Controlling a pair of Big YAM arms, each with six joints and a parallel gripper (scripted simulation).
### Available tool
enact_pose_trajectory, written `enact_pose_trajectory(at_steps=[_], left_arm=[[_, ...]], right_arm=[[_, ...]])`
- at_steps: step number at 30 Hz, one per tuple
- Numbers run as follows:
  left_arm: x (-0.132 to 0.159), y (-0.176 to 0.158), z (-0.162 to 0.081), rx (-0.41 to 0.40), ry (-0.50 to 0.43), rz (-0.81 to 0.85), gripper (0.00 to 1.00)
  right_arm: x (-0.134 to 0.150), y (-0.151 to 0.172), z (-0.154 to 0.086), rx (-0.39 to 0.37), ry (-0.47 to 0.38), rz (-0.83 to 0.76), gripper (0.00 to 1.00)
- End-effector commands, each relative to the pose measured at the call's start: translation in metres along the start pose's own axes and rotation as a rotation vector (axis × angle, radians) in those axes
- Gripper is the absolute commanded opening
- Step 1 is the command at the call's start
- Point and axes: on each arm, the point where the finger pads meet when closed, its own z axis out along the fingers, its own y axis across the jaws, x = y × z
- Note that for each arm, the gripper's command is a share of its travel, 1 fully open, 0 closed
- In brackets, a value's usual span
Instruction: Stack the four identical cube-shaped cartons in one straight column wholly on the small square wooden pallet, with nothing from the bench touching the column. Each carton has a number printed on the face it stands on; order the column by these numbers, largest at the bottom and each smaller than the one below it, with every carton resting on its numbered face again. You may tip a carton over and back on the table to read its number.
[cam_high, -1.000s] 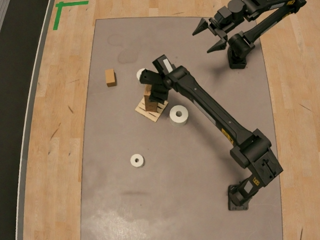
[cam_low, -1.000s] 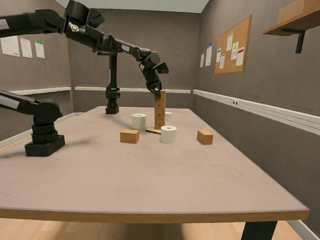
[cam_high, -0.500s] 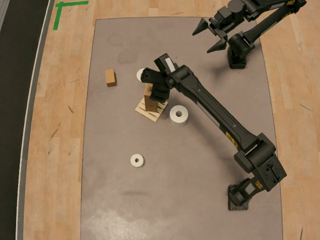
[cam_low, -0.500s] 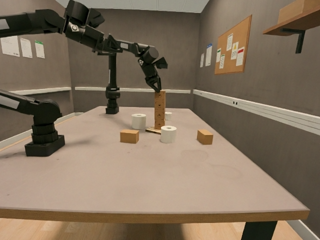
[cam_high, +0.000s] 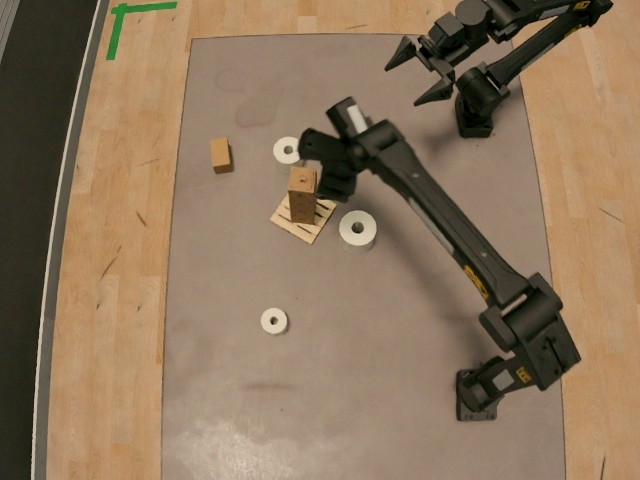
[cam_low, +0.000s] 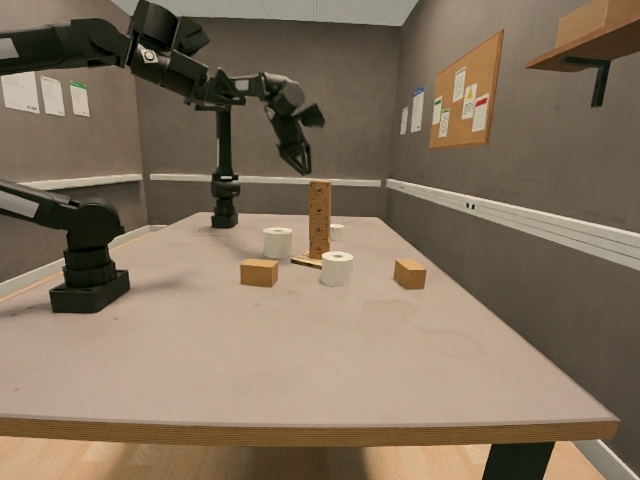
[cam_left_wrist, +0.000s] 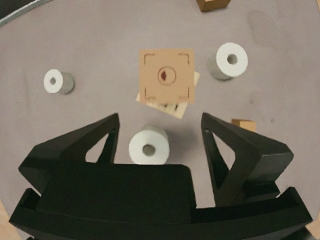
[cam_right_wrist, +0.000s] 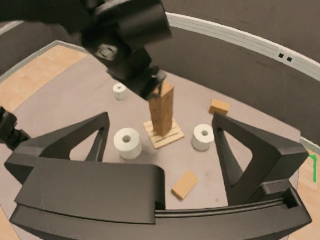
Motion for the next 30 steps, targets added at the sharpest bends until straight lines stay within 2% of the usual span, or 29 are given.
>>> enact_pose_trajectory(at_steps=[1, 3, 6, 7, 8, 10, 14, 20, 21, 30], left_arm=[[-0.03, -0.013, -0.097, 0.087, -0.08, -0.054, 0.79], [-0.03, -0.013, -0.097, 0.087, -0.08, -0.054, 0.79], [-0.028, -0.01, -0.125, 0.088, -0.079, -0.055, 0.79], [-0.024, -0.013, -0.119, 0.074, -0.066, -0.047, 0.79], [-0.011, -0.012, -0.096, 0.035, -0.032, -0.026, 0.79], [-0.016, -0.006, -0.082, 0.021, -0.025, -0.031, 0.79], [-0.01, -0.004, -0.07, 0.004, -0.009, -0.022, 0.79], [-0.011, -0.006, -0.073, 0.011, -0.014, -0.022, 0.79], [-0.014, -0.003, -0.081, 0.022, -0.025, -0.028, 0.79], [-0.014, -0.003, -0.081, 0.022, -0.025, -0.028, 0.79]], right_arm=[[-0.018, 0.0, -0.005, -0.002, -0.03, -0.006, 1.0], [-0.018, 0.0, -0.005, -0.002, -0.03, -0.006, 1.0], [-0.018, 0.0, -0.005, -0.002, -0.03, -0.006, 1.0], [-0.018, 0.0, -0.005, -0.002, -0.03, -0.006, 1.0], [-0.018, 0.0, -0.005, -0.002, -0.03, -0.006, 1.0], [-0.018, 0.0, -0.005, -0.002, -0.03, -0.006, 1.0], [-0.018, 0.0, -0.005, -0.002, -0.03, -0.006, 1.0], [-0.018, 0.0, -0.005, -0.002, -0.03, -0.006, 1.0], [-0.018, 0.0, -0.005, -0.002, -0.03, -0.006, 1.0], [-0.018, 0.0, -0.005, -0.002, -0.03, -0.006, 1.0]])
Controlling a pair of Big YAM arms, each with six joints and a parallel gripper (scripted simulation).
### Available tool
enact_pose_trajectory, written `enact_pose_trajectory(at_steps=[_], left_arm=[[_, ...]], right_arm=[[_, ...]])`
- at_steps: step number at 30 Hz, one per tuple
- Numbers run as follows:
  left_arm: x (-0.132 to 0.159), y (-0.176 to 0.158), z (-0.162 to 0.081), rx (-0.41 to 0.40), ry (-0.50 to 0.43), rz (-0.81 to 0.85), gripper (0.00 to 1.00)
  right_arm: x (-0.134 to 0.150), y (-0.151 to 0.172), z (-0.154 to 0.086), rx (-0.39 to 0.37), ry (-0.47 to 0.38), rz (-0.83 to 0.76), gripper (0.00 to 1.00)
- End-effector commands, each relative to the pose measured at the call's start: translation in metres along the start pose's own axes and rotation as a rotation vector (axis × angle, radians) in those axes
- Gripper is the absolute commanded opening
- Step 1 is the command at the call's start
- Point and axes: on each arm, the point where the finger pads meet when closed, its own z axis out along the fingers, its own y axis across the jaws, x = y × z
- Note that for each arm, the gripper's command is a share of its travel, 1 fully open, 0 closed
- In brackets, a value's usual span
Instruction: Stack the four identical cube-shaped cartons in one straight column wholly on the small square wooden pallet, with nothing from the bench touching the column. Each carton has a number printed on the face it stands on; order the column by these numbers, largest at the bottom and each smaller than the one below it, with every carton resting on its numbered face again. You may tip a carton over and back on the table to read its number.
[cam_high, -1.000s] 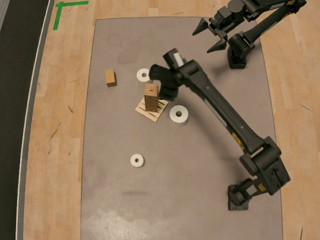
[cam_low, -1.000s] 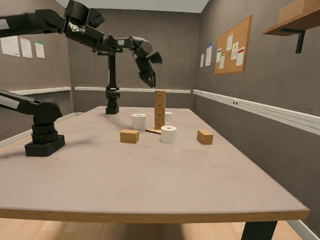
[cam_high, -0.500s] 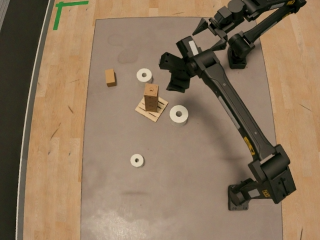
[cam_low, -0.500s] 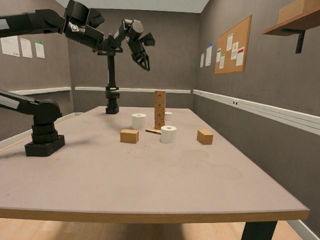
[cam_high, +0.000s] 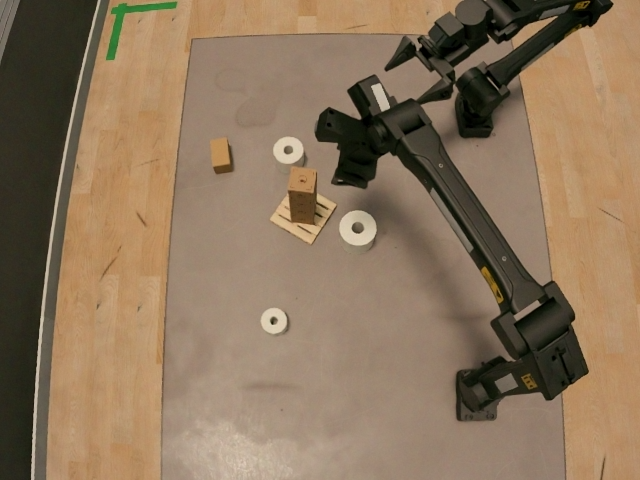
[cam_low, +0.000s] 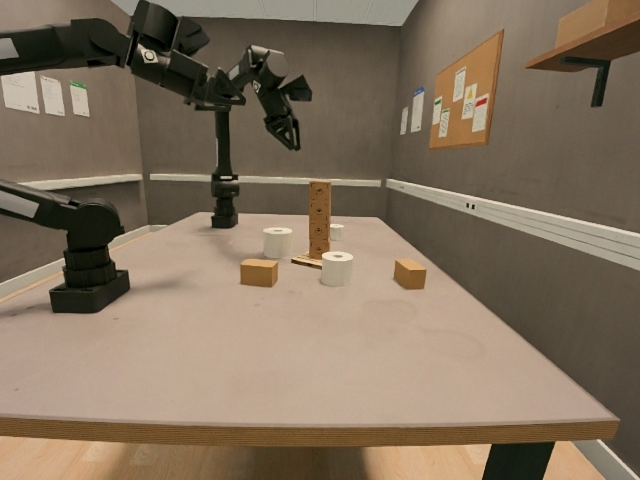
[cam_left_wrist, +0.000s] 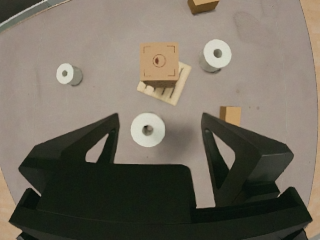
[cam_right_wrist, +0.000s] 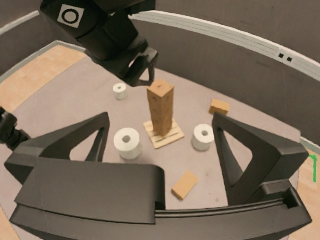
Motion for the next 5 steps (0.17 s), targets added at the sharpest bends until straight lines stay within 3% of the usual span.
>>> enact_pose_trajectory(at_steps=[1, 5], left_arm=[[-0.0113, 0.0041, -0.0141, 0.018, -0.019, -0.031, 0.79], [-0.0113, 0.0041, -0.0141, 0.018, -0.019, -0.031, 0.79]], right_arm=[[-0.0182, 0.0004, -0.0048, -0.002, -0.03, -0.006, 1.0], [-0.0182, 0.0004, -0.0048, -0.002, -0.03, -0.006, 1.0]])
